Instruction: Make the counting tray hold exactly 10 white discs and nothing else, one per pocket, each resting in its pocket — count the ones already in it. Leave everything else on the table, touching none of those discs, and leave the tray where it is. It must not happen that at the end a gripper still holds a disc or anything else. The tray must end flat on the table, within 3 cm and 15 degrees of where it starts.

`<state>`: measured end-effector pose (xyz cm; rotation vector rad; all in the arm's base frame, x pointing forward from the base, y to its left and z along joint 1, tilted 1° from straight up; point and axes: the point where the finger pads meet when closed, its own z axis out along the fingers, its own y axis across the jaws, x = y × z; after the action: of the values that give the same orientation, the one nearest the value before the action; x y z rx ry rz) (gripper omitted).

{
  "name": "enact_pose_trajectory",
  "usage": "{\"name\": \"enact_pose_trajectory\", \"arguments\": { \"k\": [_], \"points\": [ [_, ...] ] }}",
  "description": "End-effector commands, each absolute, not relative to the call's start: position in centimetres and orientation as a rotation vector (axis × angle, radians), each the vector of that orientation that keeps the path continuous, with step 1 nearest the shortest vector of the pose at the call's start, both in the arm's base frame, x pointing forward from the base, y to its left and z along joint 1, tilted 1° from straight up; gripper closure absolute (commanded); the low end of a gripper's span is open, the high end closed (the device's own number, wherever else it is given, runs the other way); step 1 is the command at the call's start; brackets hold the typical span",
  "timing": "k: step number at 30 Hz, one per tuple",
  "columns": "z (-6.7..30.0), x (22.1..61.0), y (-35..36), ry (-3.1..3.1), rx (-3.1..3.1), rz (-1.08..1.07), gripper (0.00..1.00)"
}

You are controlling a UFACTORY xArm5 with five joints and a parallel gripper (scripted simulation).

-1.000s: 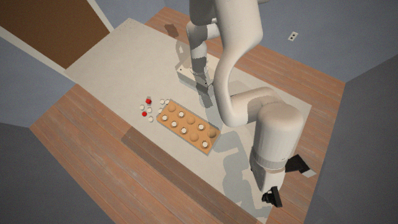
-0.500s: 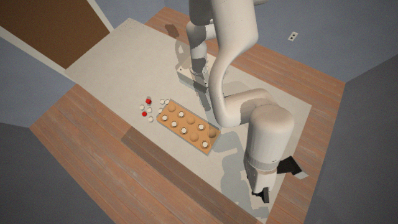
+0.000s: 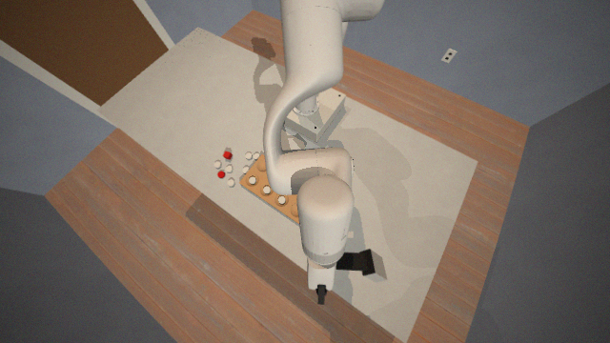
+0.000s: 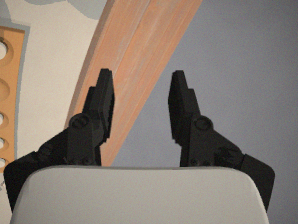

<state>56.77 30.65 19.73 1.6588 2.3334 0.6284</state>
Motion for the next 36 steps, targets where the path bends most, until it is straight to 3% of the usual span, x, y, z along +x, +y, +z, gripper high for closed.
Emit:
{"name": "enact_pose_trajectory", "arguments": {
  "k": [1,18,36],
  "points": [
    [18.9,57.9,26.6,2.298,1.712,0.583,0.53],
    [14.9,58.9,11.2,2.17,1.935,0.398,0.53],
    [10.8,55.1,-4.6,2.017,2.189,0.216,0.53]
  ]
}}
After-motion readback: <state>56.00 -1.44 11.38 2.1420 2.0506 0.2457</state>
